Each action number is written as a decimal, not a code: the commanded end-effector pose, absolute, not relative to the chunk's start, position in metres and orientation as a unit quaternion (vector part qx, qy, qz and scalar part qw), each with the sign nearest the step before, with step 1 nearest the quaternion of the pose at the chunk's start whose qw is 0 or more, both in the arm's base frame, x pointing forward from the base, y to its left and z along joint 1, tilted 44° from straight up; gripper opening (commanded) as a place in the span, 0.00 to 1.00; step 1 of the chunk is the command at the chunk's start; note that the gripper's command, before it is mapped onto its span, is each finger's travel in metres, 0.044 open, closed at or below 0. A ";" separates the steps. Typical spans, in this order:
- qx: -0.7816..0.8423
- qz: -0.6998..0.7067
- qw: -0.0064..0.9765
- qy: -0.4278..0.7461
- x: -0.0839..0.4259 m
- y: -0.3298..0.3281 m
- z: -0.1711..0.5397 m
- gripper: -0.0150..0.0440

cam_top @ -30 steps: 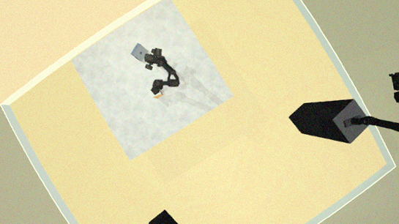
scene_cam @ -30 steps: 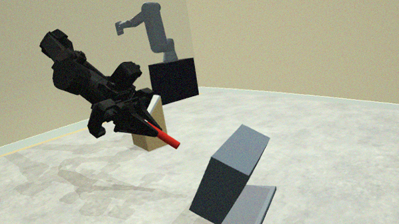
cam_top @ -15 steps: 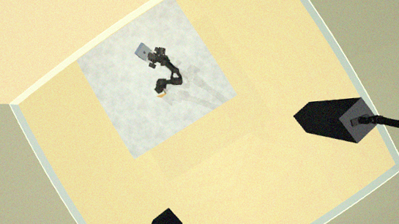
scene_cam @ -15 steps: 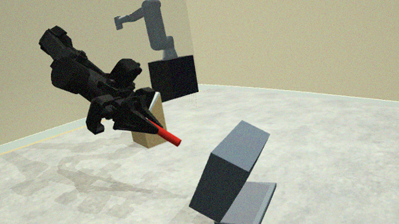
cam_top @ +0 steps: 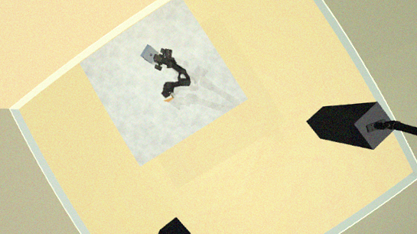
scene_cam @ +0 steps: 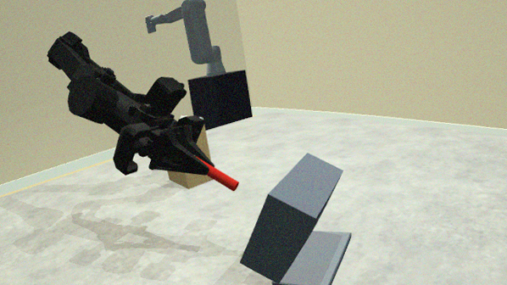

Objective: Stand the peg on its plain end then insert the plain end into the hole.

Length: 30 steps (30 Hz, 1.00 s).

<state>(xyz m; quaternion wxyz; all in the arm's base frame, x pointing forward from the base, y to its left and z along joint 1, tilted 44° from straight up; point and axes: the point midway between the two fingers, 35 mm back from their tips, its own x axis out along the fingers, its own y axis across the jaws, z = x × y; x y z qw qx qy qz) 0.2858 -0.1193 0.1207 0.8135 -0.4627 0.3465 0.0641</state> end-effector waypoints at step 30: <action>-0.481 0.061 0.816 0.314 0.310 -0.126 0.108 0.25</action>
